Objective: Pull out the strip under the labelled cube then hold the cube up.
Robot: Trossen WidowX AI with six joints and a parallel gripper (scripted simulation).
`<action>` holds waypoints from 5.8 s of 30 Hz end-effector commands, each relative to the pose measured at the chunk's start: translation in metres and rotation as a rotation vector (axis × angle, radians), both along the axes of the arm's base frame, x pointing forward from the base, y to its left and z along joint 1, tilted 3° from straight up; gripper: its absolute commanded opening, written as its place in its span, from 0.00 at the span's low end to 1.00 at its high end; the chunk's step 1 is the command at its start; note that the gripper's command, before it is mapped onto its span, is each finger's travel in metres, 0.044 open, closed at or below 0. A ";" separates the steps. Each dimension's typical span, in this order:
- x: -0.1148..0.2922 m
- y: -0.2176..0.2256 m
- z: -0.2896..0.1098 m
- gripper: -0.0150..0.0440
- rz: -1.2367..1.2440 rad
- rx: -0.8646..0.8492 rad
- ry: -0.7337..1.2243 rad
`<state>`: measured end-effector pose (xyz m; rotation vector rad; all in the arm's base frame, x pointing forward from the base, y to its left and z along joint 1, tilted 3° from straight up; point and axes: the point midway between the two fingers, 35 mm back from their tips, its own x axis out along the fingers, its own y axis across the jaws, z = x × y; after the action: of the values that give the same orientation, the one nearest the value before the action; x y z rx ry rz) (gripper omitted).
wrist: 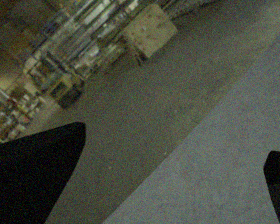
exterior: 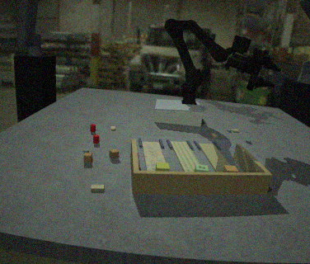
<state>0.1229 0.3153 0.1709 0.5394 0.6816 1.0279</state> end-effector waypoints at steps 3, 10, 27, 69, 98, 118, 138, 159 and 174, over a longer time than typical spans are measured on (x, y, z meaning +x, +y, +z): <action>0.096 -0.058 -0.002 0.93 -0.282 -0.184 -0.143; 0.170 -0.153 -0.006 0.93 -0.552 -0.439 -0.215; 0.200 -0.327 -0.008 0.93 -0.868 -0.861 -0.152; 0.263 -0.357 -0.121 0.25 -0.219 -1.223 0.573; 0.267 -0.362 -0.169 0.25 -0.219 -1.223 0.573; 0.267 -0.363 -0.182 0.25 -0.219 -1.223 0.573; 0.267 -0.363 -0.183 0.25 -0.219 -1.223 0.573; 0.267 -0.363 -0.185 0.25 -0.219 -1.223 0.573; 0.267 -0.363 -0.187 0.25 -0.219 -1.223 0.573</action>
<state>0.3892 -0.0480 -0.0127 -0.2007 1.5433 0.0958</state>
